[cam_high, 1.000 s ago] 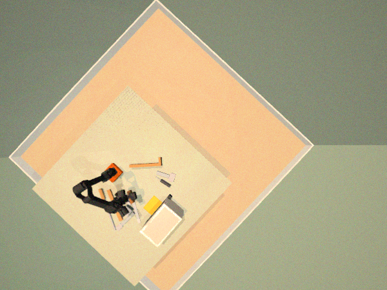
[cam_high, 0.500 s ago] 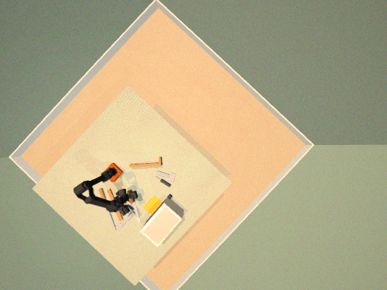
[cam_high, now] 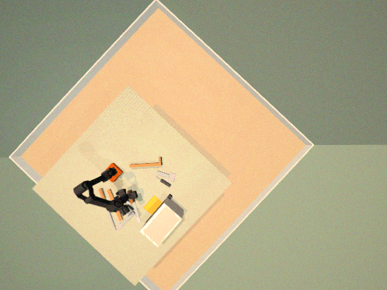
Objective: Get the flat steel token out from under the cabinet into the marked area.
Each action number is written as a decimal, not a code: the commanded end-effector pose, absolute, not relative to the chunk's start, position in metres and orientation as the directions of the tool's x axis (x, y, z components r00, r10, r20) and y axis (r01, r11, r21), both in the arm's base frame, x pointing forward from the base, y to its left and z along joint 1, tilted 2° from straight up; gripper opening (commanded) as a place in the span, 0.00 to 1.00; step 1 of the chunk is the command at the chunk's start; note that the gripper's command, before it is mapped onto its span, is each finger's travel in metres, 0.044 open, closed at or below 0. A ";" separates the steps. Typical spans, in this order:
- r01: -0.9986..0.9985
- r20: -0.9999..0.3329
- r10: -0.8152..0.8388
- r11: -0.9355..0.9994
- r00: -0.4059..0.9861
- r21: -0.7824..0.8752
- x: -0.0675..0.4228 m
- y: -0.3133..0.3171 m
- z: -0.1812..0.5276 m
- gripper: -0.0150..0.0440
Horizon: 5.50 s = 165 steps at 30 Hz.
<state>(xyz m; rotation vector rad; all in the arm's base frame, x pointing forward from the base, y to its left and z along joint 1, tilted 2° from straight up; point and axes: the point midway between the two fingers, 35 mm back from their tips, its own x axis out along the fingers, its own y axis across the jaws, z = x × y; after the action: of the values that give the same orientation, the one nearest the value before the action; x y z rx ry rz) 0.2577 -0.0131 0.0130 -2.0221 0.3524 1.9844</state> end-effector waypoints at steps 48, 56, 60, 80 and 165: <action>-0.368 -1.000 0.024 -0.929 0.019 -0.029 0.255 -0.027 0.016 0.25; -0.368 -1.000 0.024 -0.929 0.019 -0.029 0.254 -0.027 0.016 0.25; -0.368 -1.000 0.024 -0.929 0.019 -0.029 0.253 -0.028 0.016 0.25; -0.368 -1.000 0.024 -0.929 0.019 -0.029 0.254 -0.029 0.016 0.25; -0.346 -1.000 0.024 -0.938 0.019 -0.029 0.254 -0.024 0.013 0.71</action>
<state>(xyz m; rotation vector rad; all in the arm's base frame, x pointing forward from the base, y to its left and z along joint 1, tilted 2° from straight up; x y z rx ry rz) 0.2539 -0.0238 0.0127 -2.0348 0.3295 1.9988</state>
